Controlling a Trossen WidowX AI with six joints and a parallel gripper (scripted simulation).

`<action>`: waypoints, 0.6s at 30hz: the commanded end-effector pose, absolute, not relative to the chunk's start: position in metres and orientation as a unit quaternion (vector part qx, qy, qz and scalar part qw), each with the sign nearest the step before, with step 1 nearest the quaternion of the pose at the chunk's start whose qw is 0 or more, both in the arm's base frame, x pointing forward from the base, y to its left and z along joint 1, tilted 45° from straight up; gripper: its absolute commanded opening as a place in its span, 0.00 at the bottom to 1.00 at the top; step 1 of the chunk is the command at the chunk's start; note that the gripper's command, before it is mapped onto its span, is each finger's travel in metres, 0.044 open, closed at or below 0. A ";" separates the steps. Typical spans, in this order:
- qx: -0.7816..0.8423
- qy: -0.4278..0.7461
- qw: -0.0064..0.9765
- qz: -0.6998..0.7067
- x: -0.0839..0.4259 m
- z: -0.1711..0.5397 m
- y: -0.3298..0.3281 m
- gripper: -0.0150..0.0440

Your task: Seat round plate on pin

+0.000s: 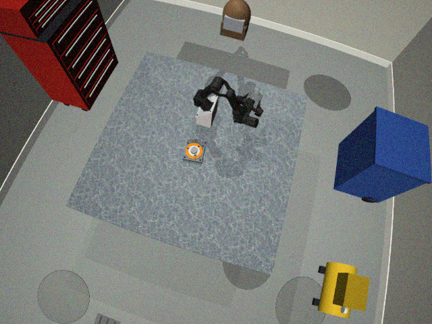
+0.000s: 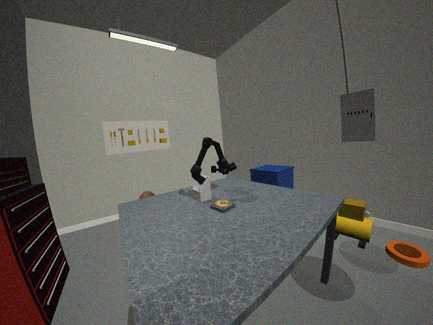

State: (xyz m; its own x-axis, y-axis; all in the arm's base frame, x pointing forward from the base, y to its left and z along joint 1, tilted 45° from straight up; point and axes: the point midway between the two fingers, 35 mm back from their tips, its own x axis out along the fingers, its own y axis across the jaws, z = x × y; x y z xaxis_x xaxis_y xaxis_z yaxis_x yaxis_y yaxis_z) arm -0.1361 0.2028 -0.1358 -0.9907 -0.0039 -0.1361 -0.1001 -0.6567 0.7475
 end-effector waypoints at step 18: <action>-0.356 0.710 0.469 0.387 0.146 -0.152 0.207 0.25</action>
